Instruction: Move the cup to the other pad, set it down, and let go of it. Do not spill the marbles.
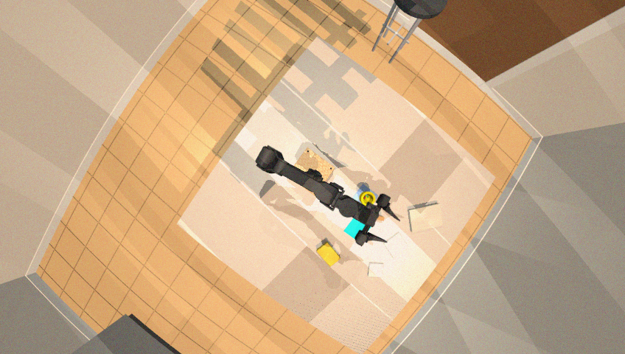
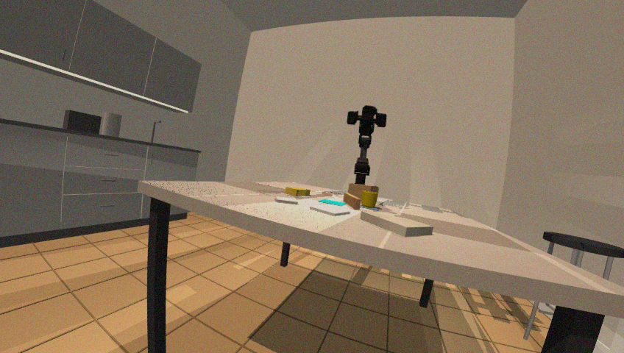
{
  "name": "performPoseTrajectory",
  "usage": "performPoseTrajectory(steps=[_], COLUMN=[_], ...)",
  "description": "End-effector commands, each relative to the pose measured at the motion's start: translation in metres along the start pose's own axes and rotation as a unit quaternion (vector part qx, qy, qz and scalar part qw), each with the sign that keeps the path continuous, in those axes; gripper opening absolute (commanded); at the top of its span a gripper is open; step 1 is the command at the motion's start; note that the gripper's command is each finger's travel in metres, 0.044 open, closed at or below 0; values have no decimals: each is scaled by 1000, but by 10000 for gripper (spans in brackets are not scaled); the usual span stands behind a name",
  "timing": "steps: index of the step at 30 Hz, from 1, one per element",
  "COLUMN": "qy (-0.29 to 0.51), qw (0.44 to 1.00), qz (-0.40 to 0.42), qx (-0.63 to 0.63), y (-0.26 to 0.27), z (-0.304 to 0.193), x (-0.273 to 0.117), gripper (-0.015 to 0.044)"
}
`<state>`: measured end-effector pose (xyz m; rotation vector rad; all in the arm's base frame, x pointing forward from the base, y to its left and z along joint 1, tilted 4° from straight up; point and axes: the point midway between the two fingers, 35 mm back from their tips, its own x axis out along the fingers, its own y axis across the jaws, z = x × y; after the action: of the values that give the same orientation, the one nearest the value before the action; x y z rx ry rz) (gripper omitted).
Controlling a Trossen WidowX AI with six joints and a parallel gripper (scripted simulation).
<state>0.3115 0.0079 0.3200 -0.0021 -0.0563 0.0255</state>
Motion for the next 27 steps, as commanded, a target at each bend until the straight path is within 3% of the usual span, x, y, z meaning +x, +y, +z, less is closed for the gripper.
performPoseTrajectory(steps=[1, 5, 9, 14, 20, 22, 27], qy=[8, 160, 333, 486, 575, 579, 580], qw=[1000, 977, 898, 761, 573, 544, 540], qz=[1, -6, -71, -209, -420, -454, -458], qx=[7, 141, 278, 376, 406, 403, 402], y=[1, 12, 27, 40, 48, 48, 48], z=[-3, -69, -147, -222, -279, -285, -285], x=[2, 23, 24, -3, -56, -64, -65], gripper=[374, 269, 166, 166, 166, 166, 166])
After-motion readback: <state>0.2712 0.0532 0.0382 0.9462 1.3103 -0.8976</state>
